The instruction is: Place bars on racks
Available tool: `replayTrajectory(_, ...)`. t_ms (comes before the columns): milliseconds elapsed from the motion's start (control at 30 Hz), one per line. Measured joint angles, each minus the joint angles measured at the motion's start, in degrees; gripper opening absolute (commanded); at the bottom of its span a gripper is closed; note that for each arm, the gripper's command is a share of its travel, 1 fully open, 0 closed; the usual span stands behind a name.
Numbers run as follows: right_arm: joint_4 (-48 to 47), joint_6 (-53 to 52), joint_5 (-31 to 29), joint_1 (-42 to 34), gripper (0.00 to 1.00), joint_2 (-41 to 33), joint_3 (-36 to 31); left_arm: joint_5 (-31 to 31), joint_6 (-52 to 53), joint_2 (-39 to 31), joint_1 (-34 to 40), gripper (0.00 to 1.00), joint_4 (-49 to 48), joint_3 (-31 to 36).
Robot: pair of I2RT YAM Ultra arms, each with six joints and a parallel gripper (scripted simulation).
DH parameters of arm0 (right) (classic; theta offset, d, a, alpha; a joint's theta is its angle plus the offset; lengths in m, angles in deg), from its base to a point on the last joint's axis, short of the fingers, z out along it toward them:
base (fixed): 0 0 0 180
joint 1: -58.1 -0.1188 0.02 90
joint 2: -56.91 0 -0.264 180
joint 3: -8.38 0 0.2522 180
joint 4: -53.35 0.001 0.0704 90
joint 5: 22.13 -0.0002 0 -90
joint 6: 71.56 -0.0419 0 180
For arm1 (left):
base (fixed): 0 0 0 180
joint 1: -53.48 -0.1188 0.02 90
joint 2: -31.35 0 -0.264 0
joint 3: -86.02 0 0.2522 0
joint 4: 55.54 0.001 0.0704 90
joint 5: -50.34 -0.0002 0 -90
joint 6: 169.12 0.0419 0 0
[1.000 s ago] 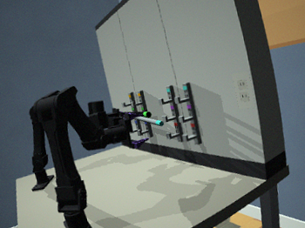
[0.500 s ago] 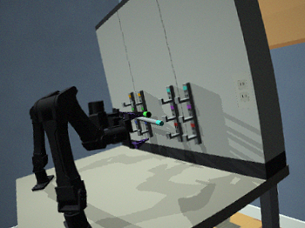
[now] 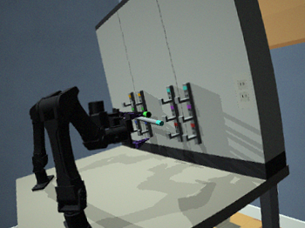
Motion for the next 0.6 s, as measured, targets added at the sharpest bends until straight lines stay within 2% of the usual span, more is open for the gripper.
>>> replayTrajectory(600, 0.0, 0.0, 2.1, 2.3, 1.00, 2.7, 3.2, 0.0, 0.0, 0.0, 0.0, 0.00, 0.1, 0.0)
